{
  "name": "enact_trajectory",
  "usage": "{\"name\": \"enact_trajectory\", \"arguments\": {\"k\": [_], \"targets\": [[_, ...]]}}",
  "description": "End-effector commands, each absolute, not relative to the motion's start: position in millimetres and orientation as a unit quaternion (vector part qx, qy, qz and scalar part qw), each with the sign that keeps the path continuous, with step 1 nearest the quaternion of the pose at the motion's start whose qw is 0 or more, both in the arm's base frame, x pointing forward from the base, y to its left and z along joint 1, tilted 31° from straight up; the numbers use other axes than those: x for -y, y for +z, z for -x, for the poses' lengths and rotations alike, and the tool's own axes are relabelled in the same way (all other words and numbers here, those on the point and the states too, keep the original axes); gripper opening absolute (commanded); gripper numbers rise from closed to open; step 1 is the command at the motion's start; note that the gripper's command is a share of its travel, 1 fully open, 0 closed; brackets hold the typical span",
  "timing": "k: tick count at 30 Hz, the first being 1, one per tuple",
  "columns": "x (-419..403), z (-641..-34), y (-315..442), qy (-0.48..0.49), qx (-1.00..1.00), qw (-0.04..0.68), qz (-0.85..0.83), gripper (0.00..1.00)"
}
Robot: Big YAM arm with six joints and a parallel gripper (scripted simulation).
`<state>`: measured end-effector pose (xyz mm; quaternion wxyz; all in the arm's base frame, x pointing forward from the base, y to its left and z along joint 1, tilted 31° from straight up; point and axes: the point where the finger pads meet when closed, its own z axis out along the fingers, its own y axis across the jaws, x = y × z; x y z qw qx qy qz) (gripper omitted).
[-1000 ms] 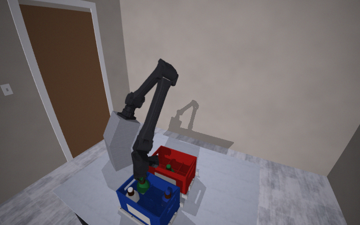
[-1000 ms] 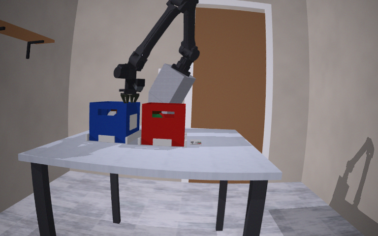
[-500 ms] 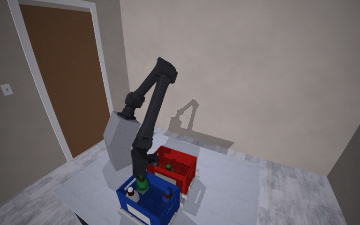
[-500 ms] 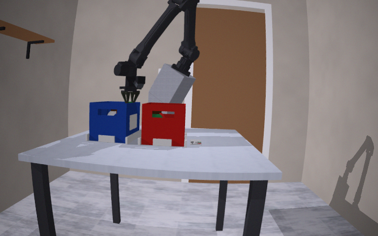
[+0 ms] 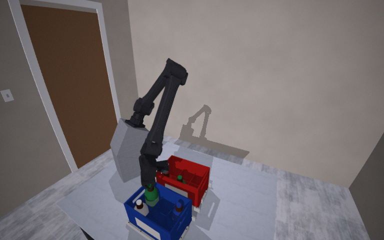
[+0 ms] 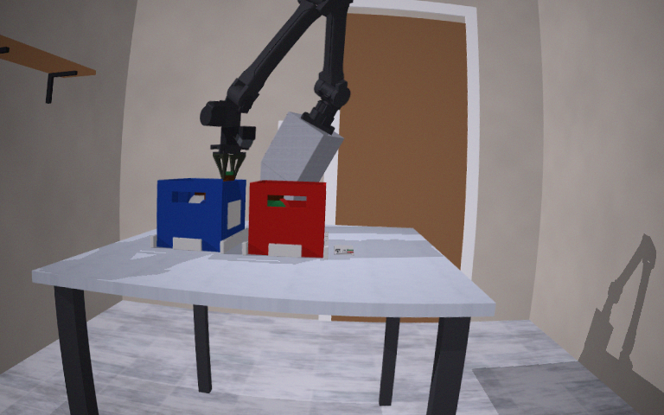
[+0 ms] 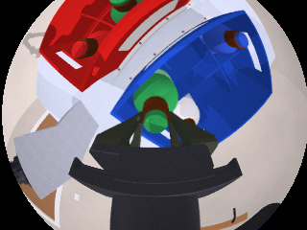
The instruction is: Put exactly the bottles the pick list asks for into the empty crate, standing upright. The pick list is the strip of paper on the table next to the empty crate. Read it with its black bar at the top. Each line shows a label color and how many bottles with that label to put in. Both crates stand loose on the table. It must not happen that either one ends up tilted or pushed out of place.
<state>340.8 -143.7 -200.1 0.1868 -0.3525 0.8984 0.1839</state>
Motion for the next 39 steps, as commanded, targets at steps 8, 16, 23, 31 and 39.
{"name": "enact_trajectory", "arguments": {"k": [8, 16, 23, 31, 39], "targets": [[166, -339, -169, 0.173, -0.899, 0.198, 0.349, 0.00], [172, -335, -158, 0.173, -0.900, 0.197, 0.349, 0.00], [176, -334, -150, 0.172, -0.900, 0.198, 0.350, 0.00], [186, -336, -137, 0.168, -0.899, 0.200, 0.351, 0.00], [198, -339, -125, 0.161, -0.899, 0.203, 0.353, 0.00]]}}
